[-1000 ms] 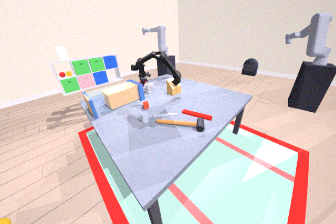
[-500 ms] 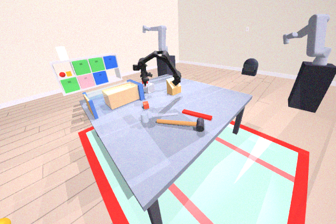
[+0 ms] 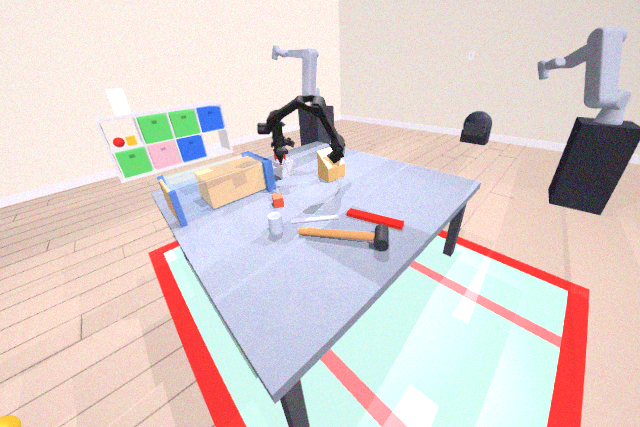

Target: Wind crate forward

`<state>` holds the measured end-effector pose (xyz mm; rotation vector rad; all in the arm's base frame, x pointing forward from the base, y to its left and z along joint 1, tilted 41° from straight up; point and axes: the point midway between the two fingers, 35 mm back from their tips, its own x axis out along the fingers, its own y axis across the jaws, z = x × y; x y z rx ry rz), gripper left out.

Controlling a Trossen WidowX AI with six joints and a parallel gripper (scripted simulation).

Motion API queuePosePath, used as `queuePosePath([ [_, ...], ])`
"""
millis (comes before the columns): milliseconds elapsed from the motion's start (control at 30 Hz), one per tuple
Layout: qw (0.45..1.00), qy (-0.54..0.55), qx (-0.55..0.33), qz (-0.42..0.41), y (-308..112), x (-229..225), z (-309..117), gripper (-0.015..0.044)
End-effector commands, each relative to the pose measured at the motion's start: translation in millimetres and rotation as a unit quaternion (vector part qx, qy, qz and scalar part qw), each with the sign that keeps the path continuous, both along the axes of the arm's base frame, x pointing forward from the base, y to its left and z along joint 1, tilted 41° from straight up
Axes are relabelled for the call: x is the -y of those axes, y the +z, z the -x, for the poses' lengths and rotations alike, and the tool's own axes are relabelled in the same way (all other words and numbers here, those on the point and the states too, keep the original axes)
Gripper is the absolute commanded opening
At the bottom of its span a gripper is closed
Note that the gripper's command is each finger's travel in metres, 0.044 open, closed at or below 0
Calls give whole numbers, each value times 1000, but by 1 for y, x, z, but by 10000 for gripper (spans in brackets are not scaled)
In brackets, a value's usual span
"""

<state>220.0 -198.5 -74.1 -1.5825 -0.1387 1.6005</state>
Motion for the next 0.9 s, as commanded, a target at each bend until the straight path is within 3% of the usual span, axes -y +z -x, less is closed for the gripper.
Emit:
queuePosePath([
  [0, 1000, 2, -9, -4, 5, -7, 10, 0],
  [867, 1000, 2, -10, -4, 11, -24, 43, 0],
])
